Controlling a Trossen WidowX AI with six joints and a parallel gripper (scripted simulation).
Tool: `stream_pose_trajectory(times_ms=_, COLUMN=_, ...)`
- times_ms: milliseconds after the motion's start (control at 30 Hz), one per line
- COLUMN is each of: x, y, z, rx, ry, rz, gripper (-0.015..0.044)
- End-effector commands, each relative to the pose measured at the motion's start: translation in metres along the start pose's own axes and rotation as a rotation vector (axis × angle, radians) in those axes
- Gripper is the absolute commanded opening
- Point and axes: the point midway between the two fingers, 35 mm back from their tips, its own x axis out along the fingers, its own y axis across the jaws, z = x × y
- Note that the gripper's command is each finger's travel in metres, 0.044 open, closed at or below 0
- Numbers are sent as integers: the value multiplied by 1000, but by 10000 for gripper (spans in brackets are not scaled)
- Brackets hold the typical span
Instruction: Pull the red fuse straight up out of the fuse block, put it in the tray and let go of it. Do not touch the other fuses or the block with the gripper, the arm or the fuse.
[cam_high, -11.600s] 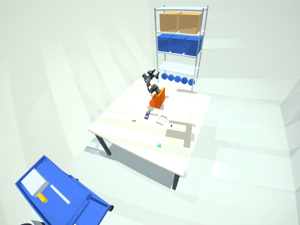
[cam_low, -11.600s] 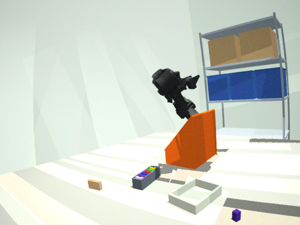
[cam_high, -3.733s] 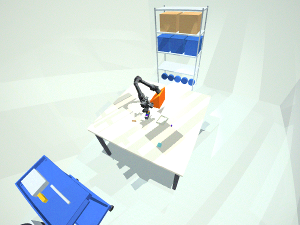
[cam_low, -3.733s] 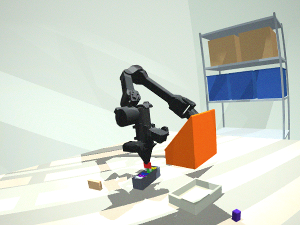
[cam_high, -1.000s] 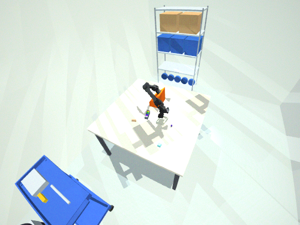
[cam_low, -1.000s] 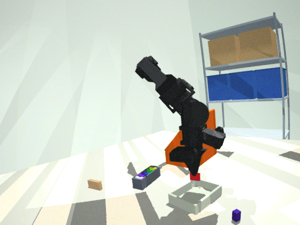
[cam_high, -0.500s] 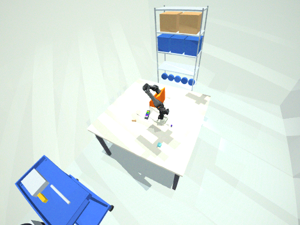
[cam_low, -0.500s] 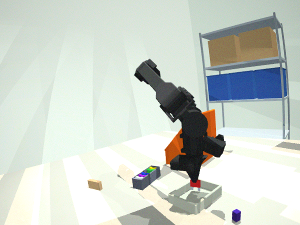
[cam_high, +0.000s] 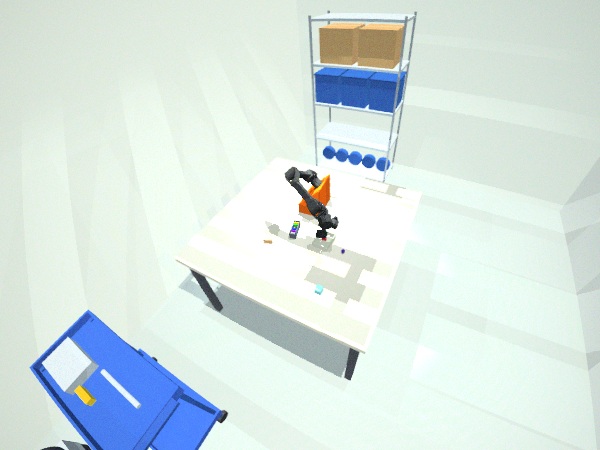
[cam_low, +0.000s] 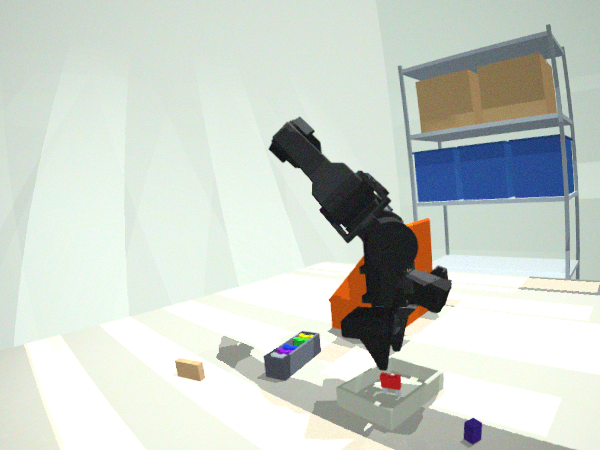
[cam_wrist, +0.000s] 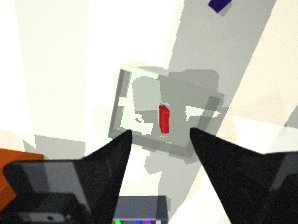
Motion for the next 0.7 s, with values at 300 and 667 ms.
stream_pose_trajectory(times_ms=300, x=-34, y=-1, z=2, rx=-1, ry=-4, rz=-11, gripper=330)
stream_pose_trajectory(times_ms=667, x=-31, y=0, z=1, rx=-6, ry=0, rz=-10, gripper=330)
